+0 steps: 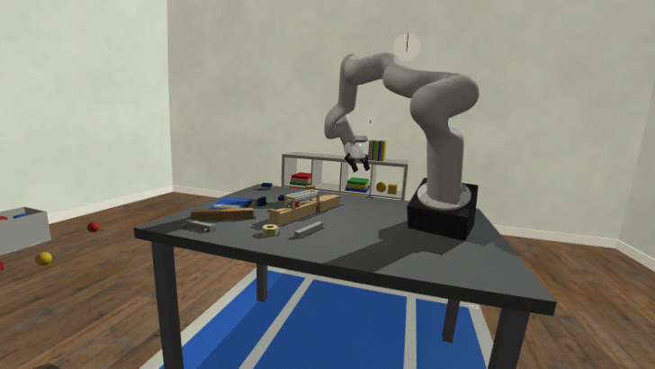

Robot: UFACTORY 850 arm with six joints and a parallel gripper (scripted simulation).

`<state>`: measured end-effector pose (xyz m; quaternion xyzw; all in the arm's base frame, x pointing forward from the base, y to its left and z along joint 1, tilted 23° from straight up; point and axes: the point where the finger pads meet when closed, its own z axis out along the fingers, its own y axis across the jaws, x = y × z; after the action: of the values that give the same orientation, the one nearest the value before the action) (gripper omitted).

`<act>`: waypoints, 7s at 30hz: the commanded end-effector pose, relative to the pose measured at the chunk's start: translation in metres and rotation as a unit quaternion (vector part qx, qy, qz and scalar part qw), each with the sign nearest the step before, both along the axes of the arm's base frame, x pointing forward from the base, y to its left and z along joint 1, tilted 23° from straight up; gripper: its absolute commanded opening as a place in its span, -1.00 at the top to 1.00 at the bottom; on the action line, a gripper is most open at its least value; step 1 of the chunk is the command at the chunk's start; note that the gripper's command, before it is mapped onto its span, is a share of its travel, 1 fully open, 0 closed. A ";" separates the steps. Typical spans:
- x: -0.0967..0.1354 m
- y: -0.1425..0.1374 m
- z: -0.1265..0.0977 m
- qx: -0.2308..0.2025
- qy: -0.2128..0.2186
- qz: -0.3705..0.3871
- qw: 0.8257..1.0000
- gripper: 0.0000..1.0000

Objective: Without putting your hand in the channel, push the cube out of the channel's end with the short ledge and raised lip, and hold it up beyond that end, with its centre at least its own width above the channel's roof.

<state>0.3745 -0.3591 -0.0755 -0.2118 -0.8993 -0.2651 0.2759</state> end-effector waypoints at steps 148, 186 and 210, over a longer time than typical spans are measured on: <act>0.078 0.579 0.130 -0.199 0.122 -0.603 0.763 0.22; 0.081 0.589 0.105 -0.199 0.122 -0.603 0.763 1.00; 0.081 0.589 0.105 -0.199 0.122 -0.603 0.763 1.00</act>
<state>0.4553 0.2296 0.0295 -0.7912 -0.5775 -0.1628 0.1182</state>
